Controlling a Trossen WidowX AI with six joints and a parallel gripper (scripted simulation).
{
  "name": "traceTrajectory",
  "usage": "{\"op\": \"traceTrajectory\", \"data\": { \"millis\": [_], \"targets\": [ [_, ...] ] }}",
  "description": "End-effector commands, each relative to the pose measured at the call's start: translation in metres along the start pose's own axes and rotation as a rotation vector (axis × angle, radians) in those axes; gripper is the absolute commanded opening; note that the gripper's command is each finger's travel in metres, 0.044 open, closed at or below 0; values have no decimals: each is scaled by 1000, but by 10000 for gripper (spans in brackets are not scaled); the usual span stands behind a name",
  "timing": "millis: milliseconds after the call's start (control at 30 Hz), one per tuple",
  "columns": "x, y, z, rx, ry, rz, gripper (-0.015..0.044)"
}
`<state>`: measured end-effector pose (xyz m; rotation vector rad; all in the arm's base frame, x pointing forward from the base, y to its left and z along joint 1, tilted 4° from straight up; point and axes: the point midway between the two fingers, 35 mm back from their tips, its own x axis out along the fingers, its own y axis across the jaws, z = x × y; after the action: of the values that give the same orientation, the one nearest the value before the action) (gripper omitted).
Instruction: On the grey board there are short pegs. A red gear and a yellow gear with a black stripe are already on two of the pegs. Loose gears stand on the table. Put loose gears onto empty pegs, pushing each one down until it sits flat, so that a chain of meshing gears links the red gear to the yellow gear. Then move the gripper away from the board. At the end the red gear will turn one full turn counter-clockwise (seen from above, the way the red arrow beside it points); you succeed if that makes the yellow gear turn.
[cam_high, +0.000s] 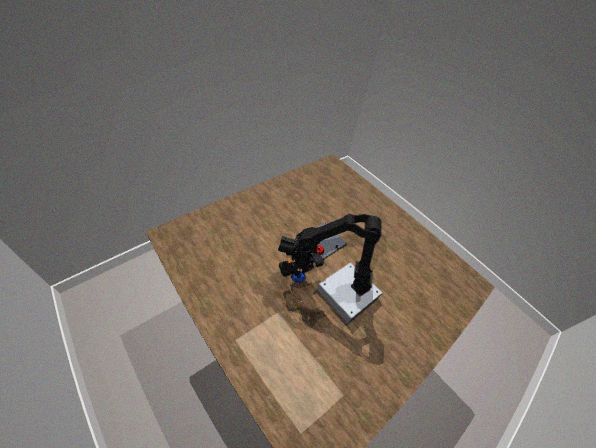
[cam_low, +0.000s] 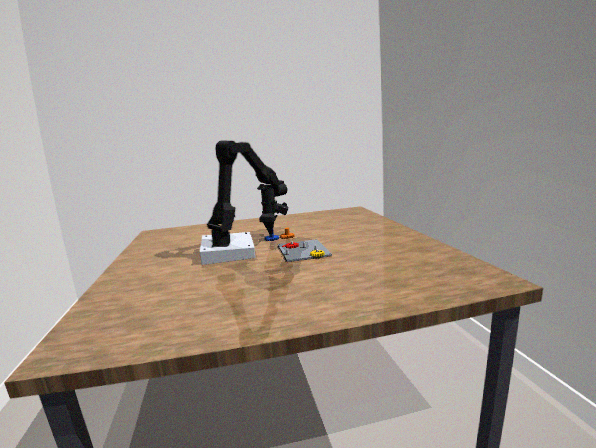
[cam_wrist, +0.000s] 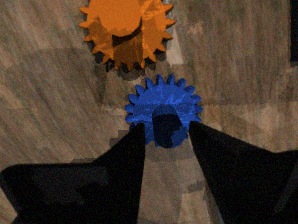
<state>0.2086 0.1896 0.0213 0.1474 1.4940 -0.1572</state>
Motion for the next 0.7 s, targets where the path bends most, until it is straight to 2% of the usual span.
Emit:
{"op": "traceTrajectory", "data": {
  "millis": [0, 200, 267, 667],
  "targets": [
    [1, -1, 0, -1, -4, -3, 72],
    [1, -1, 0, -1, -4, -3, 32],
    [0, -1, 0, -1, -4, -3, 0],
    [-29, 4, 3, 0, -4, -2, 0]
  ]
}}
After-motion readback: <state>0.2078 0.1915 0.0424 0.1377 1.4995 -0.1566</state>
